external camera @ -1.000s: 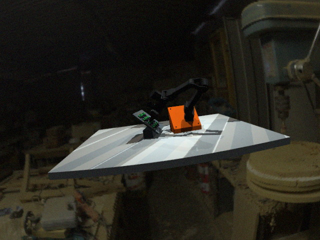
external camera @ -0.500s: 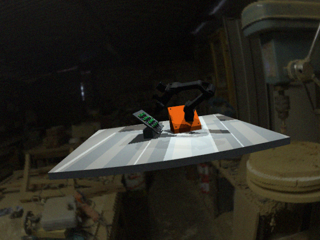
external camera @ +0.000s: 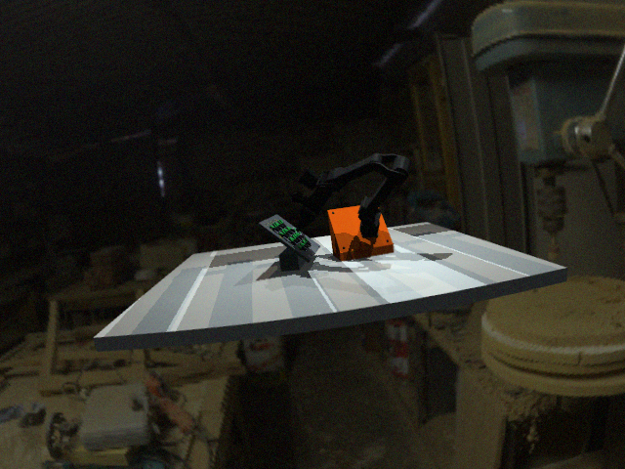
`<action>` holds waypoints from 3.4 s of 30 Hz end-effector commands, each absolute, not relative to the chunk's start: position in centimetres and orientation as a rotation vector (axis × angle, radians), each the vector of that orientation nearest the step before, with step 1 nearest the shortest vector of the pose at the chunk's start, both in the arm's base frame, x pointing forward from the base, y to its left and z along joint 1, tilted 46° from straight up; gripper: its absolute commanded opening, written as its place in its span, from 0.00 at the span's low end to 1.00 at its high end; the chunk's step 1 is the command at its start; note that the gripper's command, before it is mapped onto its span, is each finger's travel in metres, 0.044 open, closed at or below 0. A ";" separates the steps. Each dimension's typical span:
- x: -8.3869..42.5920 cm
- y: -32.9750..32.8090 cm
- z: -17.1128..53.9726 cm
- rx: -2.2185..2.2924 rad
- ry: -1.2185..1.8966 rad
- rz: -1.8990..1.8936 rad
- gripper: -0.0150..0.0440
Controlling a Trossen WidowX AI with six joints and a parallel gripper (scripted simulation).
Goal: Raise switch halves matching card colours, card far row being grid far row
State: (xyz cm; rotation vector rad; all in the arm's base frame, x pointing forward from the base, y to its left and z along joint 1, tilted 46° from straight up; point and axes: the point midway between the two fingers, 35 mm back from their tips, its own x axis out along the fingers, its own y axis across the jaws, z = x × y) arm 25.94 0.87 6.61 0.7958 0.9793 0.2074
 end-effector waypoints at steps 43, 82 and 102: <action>27.2 2.0 5.0 0.801 0.982 0.203 0.25; 23.6 -0.9 9.0 0.801 0.961 0.190 0.25; 23.8 -2.9 8.8 0.800 0.961 0.190 0.25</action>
